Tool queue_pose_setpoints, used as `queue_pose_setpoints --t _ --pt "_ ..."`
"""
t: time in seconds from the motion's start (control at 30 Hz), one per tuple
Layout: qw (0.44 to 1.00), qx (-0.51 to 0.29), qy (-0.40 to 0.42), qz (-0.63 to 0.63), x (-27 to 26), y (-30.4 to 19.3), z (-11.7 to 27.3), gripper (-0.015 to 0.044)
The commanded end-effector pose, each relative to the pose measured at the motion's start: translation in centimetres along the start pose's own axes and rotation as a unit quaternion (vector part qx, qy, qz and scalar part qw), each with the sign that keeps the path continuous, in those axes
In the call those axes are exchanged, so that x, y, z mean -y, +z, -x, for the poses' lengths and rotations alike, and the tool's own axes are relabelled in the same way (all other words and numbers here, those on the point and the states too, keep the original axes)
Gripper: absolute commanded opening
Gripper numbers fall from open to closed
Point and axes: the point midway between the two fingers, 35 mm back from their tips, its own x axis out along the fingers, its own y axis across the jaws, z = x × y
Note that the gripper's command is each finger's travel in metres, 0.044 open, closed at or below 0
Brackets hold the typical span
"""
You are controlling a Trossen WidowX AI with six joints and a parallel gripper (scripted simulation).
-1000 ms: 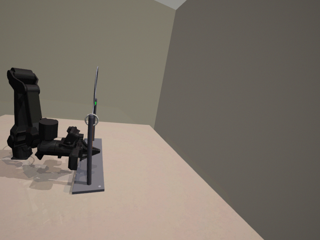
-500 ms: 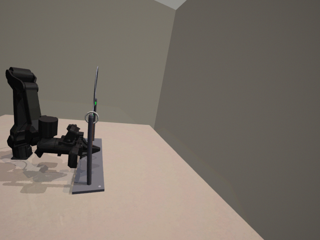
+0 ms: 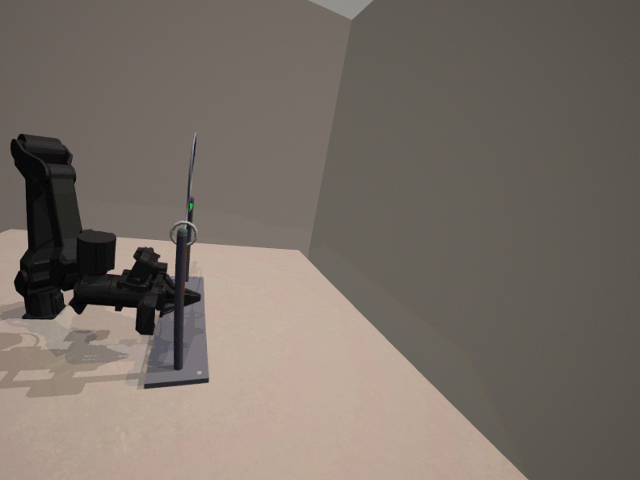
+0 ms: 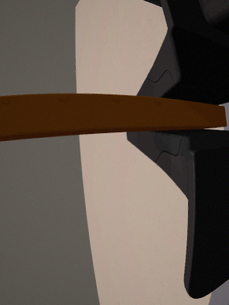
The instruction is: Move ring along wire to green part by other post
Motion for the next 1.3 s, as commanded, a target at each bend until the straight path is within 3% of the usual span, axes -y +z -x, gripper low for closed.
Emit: queue_pose_setpoints --t 0.0,1.27 --pt "1.0 0.0 0.0 -0.001 0.0 0.0 0.0 -0.015" --pt "1.0 0.002 0.001 -0.014 -3.6 0.0 0.0 -0.015"
